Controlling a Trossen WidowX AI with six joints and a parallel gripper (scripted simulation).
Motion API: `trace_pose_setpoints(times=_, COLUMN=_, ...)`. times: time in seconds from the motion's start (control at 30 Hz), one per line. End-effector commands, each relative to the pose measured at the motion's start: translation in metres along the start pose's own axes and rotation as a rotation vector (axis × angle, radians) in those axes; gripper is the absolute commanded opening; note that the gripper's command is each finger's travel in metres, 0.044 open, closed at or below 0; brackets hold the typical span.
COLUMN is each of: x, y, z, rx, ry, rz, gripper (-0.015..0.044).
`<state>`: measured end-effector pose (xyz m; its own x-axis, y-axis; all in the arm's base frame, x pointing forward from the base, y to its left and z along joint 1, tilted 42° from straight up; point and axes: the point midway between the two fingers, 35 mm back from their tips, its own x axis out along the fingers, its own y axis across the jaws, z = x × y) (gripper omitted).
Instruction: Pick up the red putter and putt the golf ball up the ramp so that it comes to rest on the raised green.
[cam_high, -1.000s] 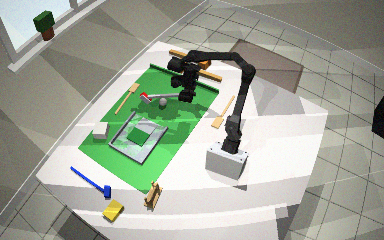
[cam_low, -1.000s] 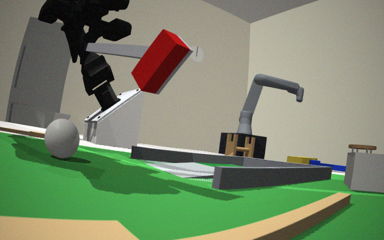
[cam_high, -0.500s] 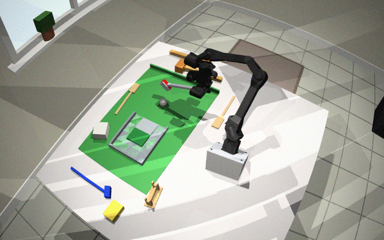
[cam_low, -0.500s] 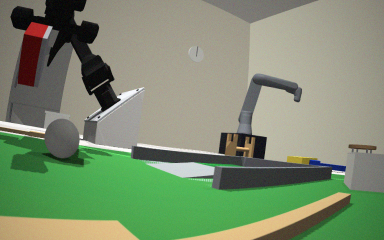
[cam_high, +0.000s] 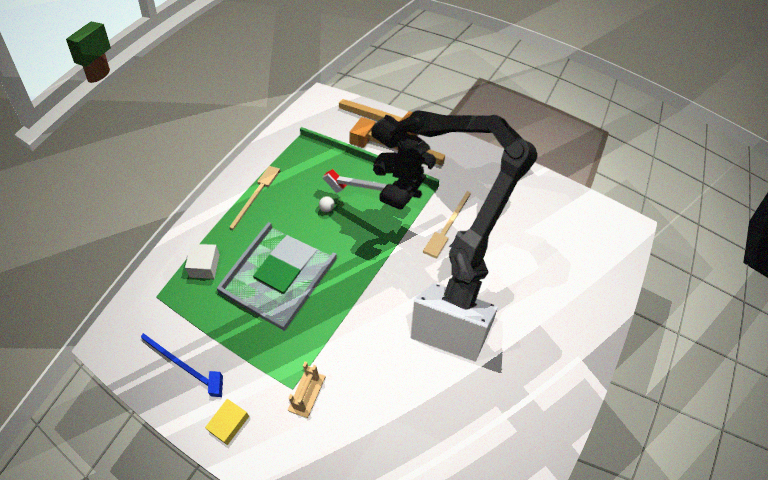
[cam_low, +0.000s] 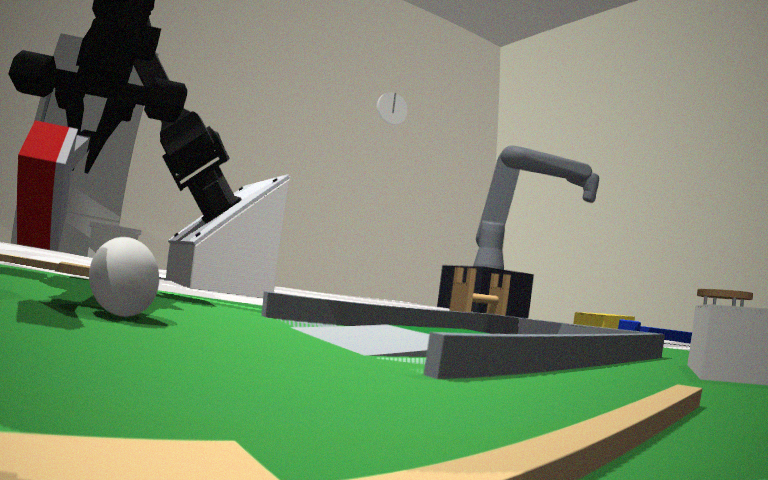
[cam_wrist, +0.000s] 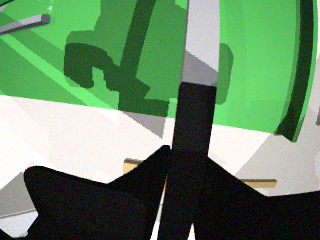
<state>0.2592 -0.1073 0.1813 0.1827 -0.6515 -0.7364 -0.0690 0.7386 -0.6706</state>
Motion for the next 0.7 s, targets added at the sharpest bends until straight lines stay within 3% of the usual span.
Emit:
trace_pose_setpoints(times=0.0, x=0.002, y=0.000, z=0.001, rx=0.000, ry=-0.013, rz=0.001, gripper=0.0000)
trace_pose_setpoints(times=0.67, x=0.026, y=-0.002, z=0.000, rx=0.007, ry=-0.011, rz=-0.005, gripper=0.0000)
